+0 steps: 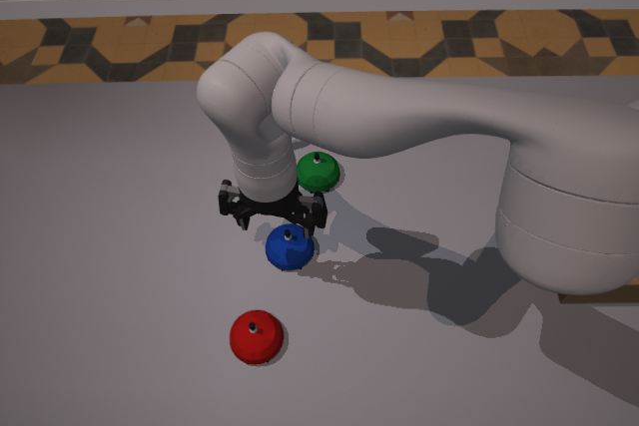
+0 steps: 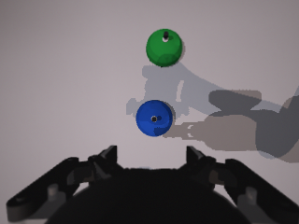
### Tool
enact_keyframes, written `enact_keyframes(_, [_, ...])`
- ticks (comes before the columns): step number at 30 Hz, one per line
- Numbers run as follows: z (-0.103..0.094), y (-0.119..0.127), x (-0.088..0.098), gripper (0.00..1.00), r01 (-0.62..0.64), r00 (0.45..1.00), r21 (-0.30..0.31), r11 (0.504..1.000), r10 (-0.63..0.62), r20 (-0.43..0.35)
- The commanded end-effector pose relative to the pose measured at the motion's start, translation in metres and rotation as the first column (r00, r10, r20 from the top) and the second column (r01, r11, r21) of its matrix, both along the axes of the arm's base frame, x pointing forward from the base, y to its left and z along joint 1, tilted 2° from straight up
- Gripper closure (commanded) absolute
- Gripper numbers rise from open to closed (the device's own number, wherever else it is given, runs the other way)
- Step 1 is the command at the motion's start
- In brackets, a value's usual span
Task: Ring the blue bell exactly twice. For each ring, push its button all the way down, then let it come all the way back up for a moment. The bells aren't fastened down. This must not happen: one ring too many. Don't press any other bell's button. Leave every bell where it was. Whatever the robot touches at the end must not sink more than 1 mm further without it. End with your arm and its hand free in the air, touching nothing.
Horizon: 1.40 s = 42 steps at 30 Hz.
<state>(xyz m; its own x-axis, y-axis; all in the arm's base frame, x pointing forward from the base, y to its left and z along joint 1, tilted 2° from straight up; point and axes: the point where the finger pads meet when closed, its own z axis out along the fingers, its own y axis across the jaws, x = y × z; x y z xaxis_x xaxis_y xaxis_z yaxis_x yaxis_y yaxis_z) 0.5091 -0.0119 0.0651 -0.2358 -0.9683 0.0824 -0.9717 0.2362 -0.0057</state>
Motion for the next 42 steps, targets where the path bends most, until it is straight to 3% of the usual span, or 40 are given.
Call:
enact_keyframes(1, [0.001, -0.001, 0.0, 0.0, 0.003, 1.0, 0.001, 1.0, -0.003, 0.002])
enact_keyframes(42, [0.006, -0.031, -0.011, 0.0, 0.115, 0.993, 0.037, 0.993, -0.115, -0.001])
